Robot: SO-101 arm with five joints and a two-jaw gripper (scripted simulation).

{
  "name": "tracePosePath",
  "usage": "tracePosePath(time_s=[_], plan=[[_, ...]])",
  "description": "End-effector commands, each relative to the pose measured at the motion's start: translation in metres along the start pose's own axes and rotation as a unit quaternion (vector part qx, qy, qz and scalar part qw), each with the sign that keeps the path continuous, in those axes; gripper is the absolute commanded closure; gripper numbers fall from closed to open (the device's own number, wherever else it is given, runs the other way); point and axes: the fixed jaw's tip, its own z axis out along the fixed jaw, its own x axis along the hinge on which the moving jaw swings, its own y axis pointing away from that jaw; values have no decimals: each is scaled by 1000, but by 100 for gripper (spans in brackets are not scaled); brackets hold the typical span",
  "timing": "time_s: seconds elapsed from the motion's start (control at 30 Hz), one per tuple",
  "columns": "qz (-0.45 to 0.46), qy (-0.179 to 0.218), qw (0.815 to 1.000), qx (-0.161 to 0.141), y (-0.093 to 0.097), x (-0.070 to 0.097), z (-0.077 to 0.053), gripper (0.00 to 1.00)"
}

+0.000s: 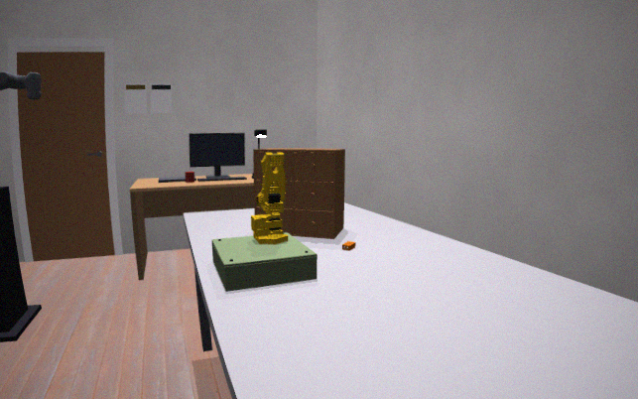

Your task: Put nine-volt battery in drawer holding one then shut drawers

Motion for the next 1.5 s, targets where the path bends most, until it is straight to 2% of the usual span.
tracePosePath(time_s=[0.0, 0.33, 0.57, 0.83, 1.47], plan=[[4, 8, 1000, 4, -2, 4, -1, 79], [4, 8, 1000, 4, -2, 4, -1, 79], [10, -7, 1000, 15, -14, 1, 22, 79], [17, -23, 999, 27, -37, 2, 44, 79], [17, -23, 999, 27, -37, 2, 44, 79]])
